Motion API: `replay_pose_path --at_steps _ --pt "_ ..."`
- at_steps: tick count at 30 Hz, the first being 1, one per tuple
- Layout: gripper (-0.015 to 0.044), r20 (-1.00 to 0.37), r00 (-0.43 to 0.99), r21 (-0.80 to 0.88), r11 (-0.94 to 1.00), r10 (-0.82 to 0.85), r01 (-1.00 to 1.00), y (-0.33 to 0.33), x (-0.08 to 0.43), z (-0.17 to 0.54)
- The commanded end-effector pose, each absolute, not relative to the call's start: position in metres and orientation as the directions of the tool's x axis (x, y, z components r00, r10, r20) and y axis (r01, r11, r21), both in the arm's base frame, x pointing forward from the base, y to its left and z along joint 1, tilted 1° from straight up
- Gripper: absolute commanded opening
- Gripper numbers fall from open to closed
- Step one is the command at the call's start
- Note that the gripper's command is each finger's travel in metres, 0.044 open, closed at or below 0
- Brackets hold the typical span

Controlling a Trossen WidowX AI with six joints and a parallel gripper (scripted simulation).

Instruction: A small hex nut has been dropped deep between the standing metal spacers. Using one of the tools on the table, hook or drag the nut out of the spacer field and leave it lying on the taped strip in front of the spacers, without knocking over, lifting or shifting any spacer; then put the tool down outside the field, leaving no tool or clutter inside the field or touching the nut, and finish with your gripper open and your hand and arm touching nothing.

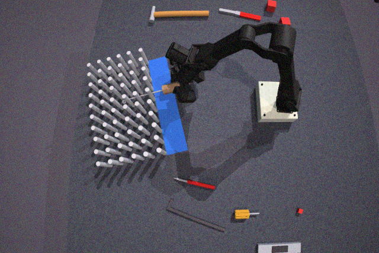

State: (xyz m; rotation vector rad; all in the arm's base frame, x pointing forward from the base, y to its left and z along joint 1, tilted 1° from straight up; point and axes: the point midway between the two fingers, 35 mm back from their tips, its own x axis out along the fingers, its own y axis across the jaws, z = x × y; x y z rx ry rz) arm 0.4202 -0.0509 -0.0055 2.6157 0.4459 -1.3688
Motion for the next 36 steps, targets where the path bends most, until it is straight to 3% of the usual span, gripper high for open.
replay_pose_path --at_steps 1,36 --pt "0.0 -0.819 0.542 0.004 -0.943 0.188 0.333 -0.052 0.418 -0.005" --pt "0.0 -0.821 0.539 0.003 -0.942 0.189 0.335 -0.059 0.396 -0.007"
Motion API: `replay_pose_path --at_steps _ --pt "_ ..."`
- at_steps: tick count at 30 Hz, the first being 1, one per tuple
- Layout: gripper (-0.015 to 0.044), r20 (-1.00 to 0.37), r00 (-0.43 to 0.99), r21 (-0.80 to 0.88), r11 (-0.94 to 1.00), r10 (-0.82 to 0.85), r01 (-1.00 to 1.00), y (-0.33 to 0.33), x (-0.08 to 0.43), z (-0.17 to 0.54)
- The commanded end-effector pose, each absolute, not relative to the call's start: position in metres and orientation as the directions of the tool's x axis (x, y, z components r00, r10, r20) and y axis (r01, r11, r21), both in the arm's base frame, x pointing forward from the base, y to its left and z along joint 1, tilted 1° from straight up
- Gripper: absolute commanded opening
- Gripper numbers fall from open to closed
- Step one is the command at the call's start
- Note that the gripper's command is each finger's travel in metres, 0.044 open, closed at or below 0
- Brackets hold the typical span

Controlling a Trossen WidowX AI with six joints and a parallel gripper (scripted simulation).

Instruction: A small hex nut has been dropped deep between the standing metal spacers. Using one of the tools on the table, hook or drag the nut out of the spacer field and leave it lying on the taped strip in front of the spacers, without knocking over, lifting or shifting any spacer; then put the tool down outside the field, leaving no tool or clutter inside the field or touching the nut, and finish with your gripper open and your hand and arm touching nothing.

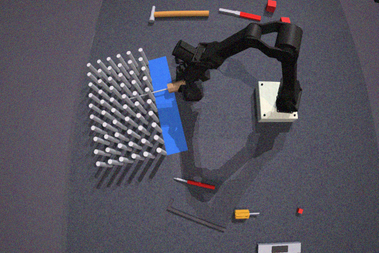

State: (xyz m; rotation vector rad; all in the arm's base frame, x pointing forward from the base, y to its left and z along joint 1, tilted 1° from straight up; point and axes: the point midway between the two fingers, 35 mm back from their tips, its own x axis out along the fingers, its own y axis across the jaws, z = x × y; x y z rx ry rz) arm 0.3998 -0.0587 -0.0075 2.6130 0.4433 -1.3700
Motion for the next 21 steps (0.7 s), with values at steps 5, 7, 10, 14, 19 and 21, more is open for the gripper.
replay_pose_path --at_steps 5,7,10,14,19,21 --pt "0.0 -0.821 0.538 0.003 -0.942 0.189 0.335 -0.06 0.393 -0.007" --pt "0.0 -0.821 0.538 0.003 -0.942 0.189 0.335 -0.06 0.392 -0.007" --pt "0.0 -0.821 0.538 0.003 -0.942 0.189 0.335 -0.061 0.39 -0.007" --pt "0.0 -0.822 0.538 0.003 -0.942 0.189 0.335 -0.062 0.387 -0.007" --pt "0.0 -0.822 0.537 0.003 -0.942 0.189 0.335 -0.063 0.384 -0.008" --pt "0.0 -0.822 0.537 0.003 -0.942 0.189 0.335 -0.064 0.382 -0.008"
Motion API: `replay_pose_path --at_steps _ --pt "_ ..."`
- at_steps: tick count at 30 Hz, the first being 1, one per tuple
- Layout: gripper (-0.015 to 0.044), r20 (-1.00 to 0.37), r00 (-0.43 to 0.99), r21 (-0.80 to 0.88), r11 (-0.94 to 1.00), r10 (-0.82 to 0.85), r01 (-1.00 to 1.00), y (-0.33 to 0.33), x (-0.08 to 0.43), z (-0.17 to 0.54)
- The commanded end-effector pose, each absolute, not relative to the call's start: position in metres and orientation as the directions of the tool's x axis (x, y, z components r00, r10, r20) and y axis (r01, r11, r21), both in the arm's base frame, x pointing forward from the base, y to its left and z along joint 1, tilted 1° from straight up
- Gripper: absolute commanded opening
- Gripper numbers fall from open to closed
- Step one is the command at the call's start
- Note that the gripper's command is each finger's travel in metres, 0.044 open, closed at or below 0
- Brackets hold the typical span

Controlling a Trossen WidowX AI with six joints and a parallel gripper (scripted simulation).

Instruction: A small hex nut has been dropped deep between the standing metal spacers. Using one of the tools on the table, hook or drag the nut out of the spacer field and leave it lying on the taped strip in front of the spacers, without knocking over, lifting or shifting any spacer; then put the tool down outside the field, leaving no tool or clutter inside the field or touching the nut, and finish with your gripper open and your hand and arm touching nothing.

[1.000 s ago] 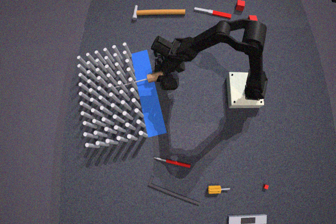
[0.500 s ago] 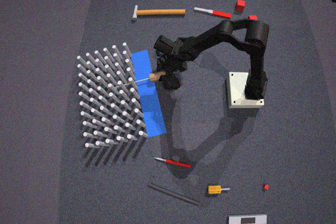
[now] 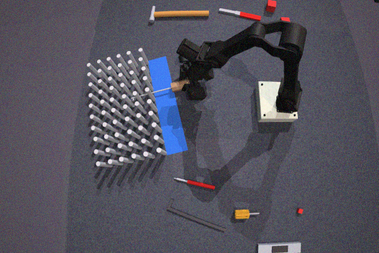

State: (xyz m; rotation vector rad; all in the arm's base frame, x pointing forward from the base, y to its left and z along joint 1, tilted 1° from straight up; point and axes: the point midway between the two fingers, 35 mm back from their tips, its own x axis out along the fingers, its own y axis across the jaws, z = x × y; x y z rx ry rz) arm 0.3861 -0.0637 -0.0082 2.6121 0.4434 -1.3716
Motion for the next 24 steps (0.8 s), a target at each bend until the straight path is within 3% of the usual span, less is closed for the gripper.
replay_pose_path --at_steps 1,24 --pt "0.0 -0.822 0.537 0.003 -0.942 0.189 0.335 -0.064 0.382 -0.008" --pt "0.0 -0.823 0.536 0.003 -0.942 0.188 0.335 -0.07 0.366 -0.008"
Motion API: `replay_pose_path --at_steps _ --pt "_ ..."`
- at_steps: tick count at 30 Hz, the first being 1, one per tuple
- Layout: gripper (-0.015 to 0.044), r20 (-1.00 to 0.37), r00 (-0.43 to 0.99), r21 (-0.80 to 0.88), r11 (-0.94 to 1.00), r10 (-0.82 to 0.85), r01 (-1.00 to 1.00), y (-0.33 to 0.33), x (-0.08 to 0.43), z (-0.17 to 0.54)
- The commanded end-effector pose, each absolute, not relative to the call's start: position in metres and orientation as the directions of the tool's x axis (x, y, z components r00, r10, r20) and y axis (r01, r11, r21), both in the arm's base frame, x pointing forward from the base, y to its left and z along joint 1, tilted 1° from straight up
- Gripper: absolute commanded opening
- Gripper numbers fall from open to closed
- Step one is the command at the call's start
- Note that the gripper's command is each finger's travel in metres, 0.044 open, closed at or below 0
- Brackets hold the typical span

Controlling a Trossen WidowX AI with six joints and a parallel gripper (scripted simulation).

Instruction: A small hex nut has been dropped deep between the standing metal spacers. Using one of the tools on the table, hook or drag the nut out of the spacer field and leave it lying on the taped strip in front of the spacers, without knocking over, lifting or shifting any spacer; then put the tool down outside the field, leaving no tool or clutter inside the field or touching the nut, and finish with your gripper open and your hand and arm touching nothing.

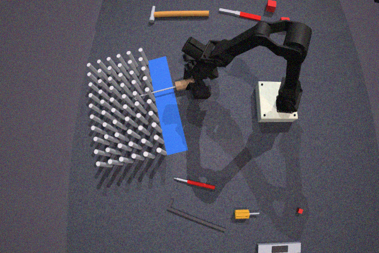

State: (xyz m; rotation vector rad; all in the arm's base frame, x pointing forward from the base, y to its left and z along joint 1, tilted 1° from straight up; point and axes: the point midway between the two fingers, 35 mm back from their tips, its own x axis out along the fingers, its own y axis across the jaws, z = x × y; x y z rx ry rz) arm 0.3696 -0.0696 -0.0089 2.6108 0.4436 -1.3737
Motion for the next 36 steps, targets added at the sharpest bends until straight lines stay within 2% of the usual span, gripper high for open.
replay_pose_path --at_steps 1,36 --pt "0.0 -0.823 0.536 0.003 -0.942 0.188 0.335 -0.07 0.365 -0.008" --pt "0.0 -0.825 0.534 0.003 -0.942 0.187 0.335 -0.079 0.339 -0.009"
